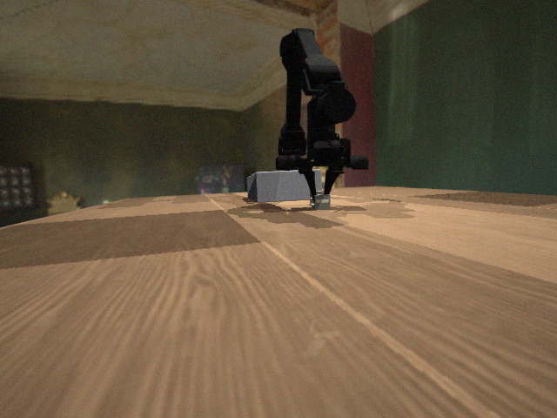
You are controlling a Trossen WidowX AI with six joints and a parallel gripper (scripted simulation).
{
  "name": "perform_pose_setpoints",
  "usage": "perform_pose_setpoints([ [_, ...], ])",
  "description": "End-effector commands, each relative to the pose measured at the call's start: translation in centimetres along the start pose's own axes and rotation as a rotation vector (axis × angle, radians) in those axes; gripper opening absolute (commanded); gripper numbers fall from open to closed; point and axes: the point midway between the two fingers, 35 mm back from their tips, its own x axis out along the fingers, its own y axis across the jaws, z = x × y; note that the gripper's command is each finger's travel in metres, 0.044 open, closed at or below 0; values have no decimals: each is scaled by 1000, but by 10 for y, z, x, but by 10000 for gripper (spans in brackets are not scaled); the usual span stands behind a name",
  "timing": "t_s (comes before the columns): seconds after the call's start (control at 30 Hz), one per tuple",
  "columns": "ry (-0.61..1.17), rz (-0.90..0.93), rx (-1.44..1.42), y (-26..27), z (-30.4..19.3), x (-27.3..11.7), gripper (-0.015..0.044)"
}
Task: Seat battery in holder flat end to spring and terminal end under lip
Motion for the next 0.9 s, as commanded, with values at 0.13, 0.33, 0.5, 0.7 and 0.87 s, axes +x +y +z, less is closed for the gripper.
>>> perform_pose_setpoints([
  [0.13, -20, -3, 4, -1, -2, 0, 65],
  [0.33, -22, -1, 5, -1, -7, 1, 65],
  [0.5, -23, 1, 5, -1, -10, 1, 65],
  [0.7, -25, 2, 5, -1, -12, 2, 65],
  [0.87, -25, 3, 5, -1, -12, 1, 65],
])
